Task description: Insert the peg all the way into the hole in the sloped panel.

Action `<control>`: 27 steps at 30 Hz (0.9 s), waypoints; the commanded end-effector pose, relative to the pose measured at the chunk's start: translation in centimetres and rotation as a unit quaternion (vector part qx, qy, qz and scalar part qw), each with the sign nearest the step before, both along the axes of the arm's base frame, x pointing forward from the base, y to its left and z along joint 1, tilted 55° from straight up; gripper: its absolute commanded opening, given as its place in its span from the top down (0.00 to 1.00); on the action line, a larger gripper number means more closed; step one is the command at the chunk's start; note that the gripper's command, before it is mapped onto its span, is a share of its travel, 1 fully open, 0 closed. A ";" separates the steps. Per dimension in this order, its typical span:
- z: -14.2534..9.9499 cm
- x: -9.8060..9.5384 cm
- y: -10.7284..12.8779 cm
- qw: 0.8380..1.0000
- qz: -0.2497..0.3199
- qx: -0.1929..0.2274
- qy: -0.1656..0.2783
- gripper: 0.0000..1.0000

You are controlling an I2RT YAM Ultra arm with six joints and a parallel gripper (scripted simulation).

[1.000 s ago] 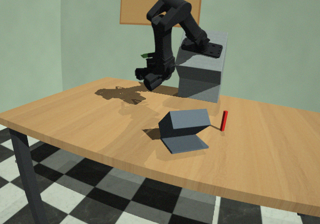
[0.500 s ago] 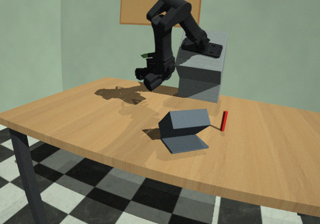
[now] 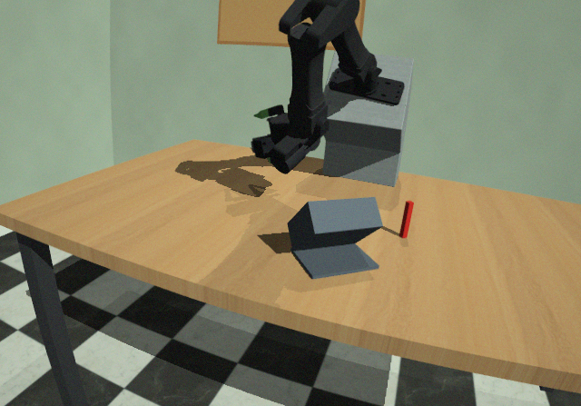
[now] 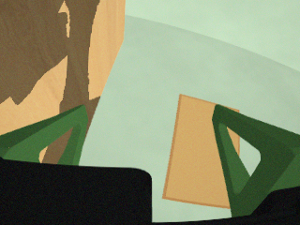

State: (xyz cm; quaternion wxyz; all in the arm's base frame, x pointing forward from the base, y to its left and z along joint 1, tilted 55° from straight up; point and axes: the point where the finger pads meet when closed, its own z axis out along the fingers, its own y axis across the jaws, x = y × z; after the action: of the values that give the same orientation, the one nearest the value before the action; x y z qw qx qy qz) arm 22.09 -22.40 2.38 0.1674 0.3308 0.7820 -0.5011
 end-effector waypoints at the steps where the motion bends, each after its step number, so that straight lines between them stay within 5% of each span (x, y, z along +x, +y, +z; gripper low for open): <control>1: 0.8 1.6 1.0 0.999 0.032 0.010 0.002 0.00; 27: 3.2 8.7 11.3 0.965 0.258 0.054 0.013 0.00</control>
State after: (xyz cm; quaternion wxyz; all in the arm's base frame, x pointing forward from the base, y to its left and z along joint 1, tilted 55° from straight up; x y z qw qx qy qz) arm 29.89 -12.40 4.61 0.2512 0.1419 0.8632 -0.4142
